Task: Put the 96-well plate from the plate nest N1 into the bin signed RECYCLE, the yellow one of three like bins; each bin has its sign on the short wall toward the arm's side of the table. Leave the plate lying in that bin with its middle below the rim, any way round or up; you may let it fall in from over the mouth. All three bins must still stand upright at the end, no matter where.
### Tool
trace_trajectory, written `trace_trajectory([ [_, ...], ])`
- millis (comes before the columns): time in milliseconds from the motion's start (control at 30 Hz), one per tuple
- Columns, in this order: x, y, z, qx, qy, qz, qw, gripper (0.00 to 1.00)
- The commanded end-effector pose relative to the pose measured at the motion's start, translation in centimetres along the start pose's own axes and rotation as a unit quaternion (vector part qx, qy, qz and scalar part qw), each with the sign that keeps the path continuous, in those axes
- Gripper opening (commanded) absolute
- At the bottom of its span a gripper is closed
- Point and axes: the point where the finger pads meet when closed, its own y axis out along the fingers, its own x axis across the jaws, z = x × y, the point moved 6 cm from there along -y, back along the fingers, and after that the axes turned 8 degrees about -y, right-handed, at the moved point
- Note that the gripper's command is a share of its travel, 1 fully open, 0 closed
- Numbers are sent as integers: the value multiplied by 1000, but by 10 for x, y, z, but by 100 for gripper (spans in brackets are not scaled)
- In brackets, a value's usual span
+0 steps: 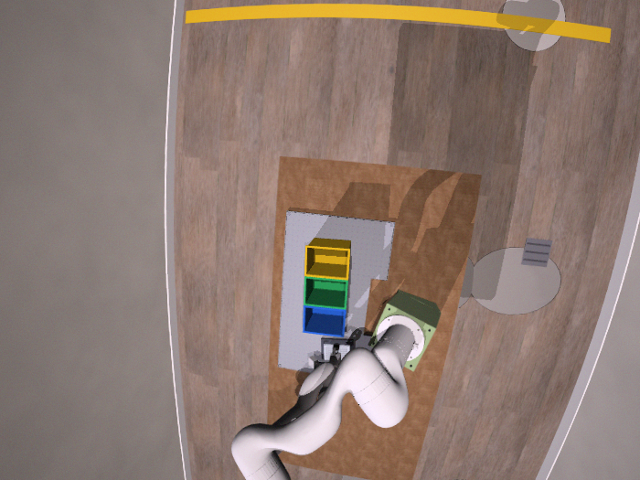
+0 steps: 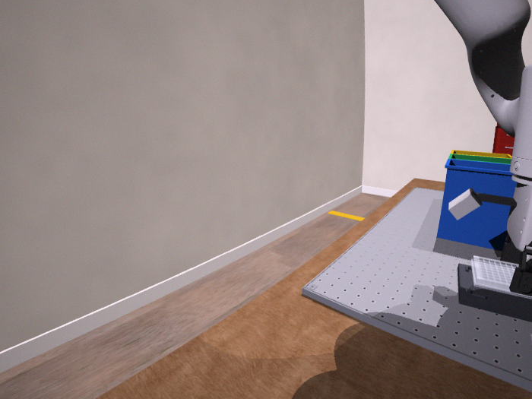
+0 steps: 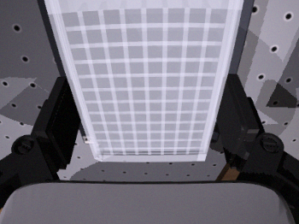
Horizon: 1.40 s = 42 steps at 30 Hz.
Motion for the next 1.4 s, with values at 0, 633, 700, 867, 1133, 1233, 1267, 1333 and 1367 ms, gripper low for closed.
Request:
trace_trajectory([
  [0, 0, -4, 0, 0, 0, 0, 1000, 0],
  [633, 0, -16, 0, 0, 0, 0, 1000, 0],
  [700, 0, -20, 0, 0, 0, 0, 1000, 0],
  [867, 0, -28, 0, 0, 0, 0, 1000, 0],
  [1133, 0, -40, 0, 0, 0, 0, 1000, 0],
  [1233, 0, -43, 0, 0, 0, 0, 1000, 0],
  [1267, 0, -45, 0, 0, 0, 0, 1000, 0],
  [1333, 0, -48, 0, 0, 0, 0, 1000, 0],
  [1367, 0, -50, 0, 0, 0, 0, 1000, 0],
])
